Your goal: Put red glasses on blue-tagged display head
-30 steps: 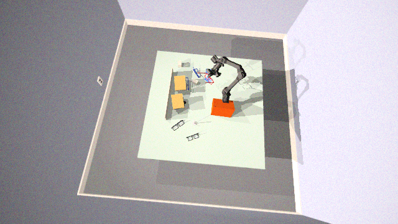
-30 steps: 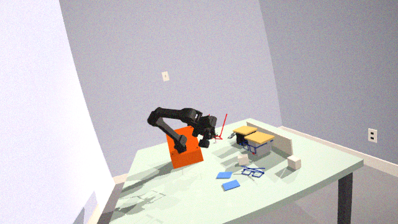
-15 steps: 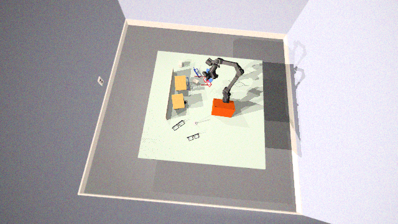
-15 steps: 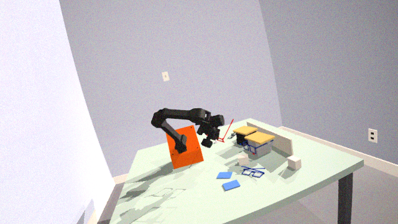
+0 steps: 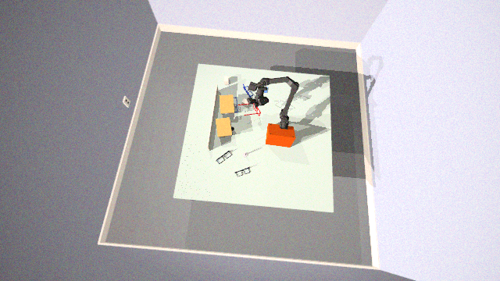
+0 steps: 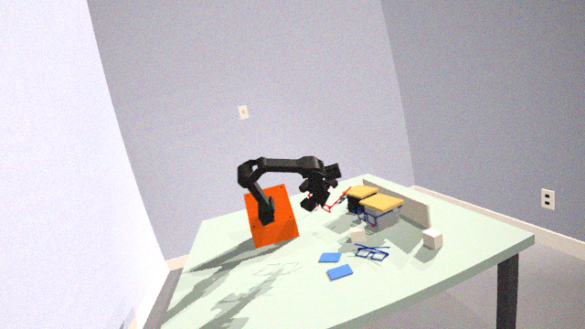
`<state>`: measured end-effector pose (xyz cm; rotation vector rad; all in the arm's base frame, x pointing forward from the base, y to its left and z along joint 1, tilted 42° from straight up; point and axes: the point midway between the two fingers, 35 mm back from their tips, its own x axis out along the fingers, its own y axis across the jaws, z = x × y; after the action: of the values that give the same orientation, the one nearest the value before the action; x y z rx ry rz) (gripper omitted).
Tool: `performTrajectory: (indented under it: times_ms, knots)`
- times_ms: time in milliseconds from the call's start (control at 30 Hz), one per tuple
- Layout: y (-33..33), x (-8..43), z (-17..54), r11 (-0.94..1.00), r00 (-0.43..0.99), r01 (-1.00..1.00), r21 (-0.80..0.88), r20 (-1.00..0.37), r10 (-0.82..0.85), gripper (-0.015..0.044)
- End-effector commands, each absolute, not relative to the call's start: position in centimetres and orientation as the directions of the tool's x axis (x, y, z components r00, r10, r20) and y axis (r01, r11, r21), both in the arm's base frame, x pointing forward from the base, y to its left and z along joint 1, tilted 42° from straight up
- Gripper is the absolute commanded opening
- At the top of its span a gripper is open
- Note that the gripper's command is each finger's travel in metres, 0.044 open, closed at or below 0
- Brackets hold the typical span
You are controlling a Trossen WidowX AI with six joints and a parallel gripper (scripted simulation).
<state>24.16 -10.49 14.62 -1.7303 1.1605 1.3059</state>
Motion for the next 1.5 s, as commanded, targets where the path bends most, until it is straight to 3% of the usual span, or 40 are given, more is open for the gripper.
performTrajectory:
  times_ms: [0,400,800,1467]
  knots:
    - [-9.7,24.7,12.7,-0.318,0.029,-0.945,0.072,-0.953,-0.301,0.0]
    - [-7.1,26.3,8.6,-0.172,-0.082,-0.968,0.183,-0.879,-0.469,0.0]
    - [-4.1,27.2,5.3,-0.08,-0.083,-0.981,0.177,-0.753,-0.652,0.0]
    - [-5.3,27.2,4.2,-0.093,-0.063,-0.983,0.16,-0.765,-0.641,0.0]
